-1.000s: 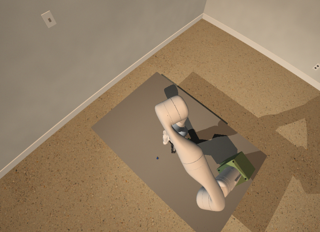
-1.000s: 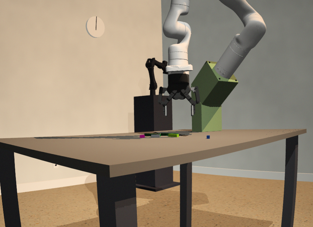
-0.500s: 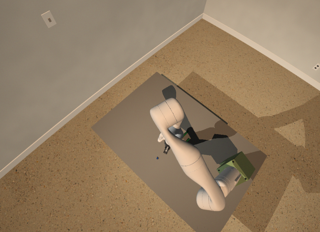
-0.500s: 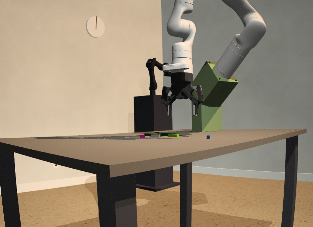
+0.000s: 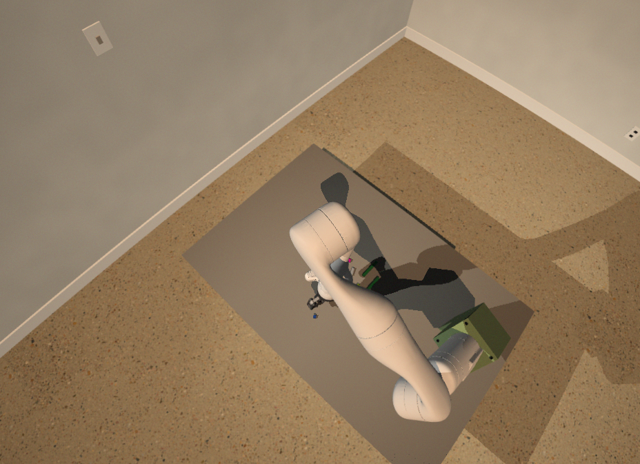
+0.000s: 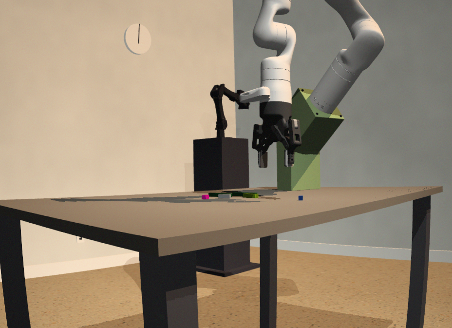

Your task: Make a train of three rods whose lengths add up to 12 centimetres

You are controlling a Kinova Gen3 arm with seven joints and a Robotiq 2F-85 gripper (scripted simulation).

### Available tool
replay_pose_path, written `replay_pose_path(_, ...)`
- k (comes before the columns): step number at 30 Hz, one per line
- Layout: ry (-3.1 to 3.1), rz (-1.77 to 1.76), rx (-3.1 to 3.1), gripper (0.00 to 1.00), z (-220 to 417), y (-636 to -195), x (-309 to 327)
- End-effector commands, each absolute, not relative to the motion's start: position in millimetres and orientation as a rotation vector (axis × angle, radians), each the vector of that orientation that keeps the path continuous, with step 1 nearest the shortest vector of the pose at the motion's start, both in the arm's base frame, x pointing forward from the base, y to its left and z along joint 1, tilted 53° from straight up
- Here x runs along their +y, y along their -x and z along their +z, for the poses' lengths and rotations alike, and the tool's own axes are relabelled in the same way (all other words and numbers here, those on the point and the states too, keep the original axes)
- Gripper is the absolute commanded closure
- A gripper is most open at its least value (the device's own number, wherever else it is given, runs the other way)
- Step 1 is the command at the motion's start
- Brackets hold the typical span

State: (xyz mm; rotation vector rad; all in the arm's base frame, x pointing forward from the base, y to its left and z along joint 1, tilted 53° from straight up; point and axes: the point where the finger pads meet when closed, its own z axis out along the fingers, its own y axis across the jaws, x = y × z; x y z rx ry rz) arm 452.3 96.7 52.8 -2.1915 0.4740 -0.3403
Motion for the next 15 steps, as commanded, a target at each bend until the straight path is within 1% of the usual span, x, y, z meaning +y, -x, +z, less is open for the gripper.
replay_pose_path(1, 2.157, -0.287, 0.587, 0.0, 62, -453, 100)
replay_pose_path(15, 1.968, -0.016, 1.034, 0.0, 90, -448, 124)
